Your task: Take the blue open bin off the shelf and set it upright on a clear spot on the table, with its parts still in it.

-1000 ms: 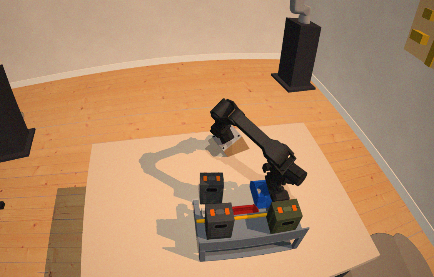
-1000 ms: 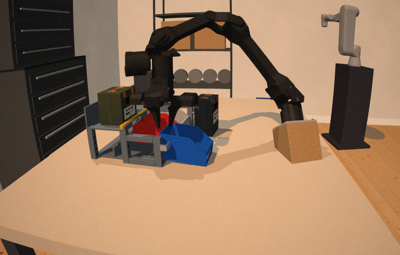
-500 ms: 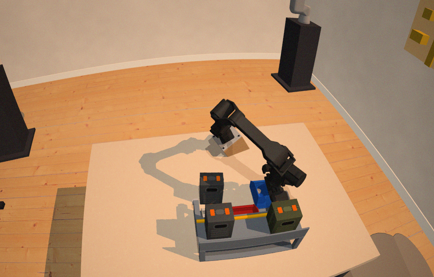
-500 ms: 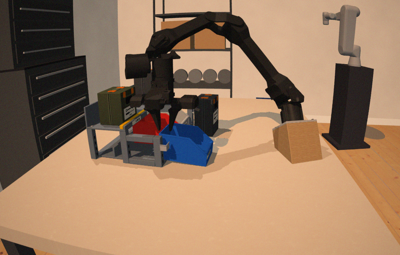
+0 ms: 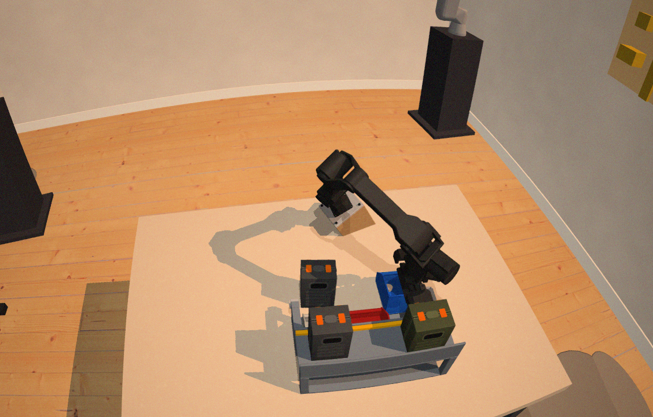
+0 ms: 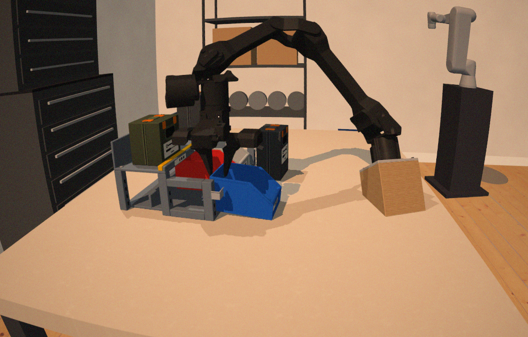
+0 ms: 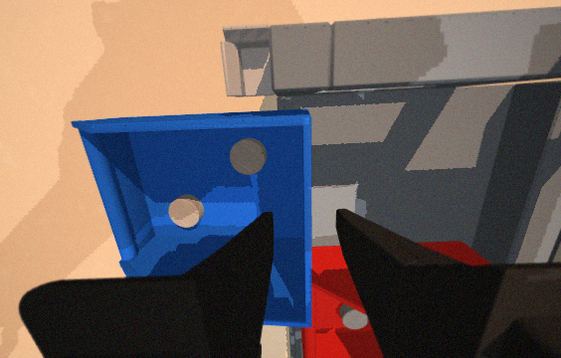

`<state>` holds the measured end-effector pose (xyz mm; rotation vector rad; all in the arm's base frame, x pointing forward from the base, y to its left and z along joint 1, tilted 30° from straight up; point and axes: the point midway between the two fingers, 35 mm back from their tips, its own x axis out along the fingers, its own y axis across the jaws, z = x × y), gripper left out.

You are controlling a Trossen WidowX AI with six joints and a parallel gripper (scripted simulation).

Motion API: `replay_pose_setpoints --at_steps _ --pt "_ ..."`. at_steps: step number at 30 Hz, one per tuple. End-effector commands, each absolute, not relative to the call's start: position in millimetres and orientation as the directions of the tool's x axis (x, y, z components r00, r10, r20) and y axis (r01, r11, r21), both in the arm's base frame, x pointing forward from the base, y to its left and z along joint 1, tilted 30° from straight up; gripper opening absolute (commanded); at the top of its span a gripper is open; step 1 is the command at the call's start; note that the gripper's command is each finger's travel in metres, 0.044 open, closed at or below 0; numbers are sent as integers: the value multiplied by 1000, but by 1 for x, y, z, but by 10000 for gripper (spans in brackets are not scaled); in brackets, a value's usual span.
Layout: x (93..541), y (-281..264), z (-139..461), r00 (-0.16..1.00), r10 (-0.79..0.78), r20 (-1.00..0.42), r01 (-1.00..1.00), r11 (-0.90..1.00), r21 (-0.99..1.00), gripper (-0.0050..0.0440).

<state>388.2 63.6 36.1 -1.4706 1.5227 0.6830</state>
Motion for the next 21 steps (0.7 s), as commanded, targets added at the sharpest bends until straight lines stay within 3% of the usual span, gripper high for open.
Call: replay_pose_setpoints --at_steps 1,16,17,21 --pt "391 63 42 114 -480 -870 -968 144 -206 150" --pt "391 60 39 114 -483 -868 -968 142 -206 150" --pt "391 62 39 114 -477 -871 -968 146 -206 0" --pt "391 62 39 114 -477 -871 -968 146 -206 0"
